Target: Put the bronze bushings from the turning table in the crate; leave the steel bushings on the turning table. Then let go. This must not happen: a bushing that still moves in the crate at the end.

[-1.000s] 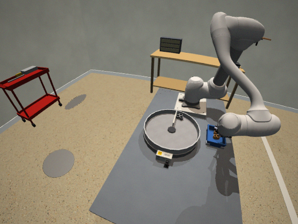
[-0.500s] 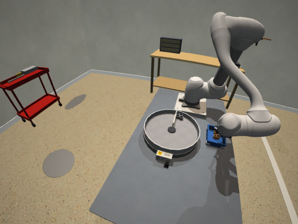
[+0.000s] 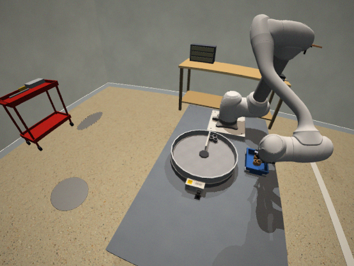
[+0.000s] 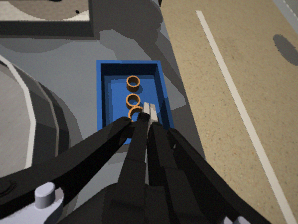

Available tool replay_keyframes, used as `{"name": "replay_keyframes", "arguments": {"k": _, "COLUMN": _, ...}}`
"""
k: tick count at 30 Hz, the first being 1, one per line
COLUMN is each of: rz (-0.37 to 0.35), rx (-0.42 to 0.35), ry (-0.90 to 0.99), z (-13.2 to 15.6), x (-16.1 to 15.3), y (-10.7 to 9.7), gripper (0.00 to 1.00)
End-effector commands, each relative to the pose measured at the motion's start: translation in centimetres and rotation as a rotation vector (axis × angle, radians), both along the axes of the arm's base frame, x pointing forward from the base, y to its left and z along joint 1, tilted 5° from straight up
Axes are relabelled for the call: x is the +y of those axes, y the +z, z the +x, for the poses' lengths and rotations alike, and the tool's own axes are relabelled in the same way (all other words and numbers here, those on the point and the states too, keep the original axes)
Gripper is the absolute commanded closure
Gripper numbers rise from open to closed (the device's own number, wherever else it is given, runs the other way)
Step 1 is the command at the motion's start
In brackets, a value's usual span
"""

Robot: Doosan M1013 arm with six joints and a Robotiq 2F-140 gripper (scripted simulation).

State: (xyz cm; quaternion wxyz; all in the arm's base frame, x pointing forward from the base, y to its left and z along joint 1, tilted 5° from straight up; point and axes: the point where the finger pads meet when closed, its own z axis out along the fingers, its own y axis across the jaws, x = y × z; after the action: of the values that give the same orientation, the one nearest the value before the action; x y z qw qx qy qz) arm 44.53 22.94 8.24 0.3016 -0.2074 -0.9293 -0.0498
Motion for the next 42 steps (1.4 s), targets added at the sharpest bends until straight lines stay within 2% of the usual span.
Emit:
{"name": "replay_keyframes", "arguments": {"k": 1, "rz": 0.000, "rx": 0.000, "ry": 0.000, "z": 0.0, "x": 0.0, "y": 0.0, "gripper": 1.00}}
{"name": "replay_keyframes", "arguments": {"k": 16, "rz": 0.000, "rx": 0.000, "ry": 0.000, "z": 0.0, "x": 0.0, "y": -0.4, "gripper": 1.00}}
{"name": "replay_keyframes", "arguments": {"k": 42, "rz": 0.000, "rx": 0.000, "ry": 0.000, "z": 0.2, "x": -0.2, "y": -3.9, "gripper": 1.00}}
